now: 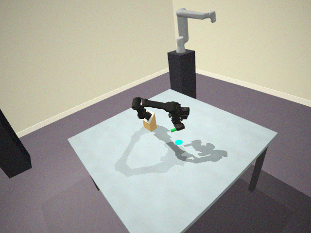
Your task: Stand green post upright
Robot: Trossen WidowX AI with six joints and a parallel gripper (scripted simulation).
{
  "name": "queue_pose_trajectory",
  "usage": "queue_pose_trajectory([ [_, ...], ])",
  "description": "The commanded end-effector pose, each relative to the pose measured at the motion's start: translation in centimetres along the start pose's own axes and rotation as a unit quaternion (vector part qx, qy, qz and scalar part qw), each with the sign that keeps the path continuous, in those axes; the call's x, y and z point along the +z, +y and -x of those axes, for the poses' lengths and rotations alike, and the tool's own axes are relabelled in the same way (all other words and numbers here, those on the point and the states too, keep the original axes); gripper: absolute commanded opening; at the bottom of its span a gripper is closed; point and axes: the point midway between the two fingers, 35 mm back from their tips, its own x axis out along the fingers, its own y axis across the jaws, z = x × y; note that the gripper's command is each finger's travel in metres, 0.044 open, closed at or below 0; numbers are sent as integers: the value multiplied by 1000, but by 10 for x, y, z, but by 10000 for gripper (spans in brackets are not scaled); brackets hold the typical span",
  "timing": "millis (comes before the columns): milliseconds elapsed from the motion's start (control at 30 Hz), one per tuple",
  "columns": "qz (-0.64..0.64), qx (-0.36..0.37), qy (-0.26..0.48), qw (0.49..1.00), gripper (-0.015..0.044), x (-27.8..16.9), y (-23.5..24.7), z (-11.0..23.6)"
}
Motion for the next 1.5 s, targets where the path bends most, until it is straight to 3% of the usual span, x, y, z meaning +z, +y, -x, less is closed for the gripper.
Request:
queue_pose_trajectory([
  [0, 1, 9, -16, 1000, 23, 0, 1, 0],
  [1467, 3, 94, -156, 983, 23, 0, 9, -18],
])
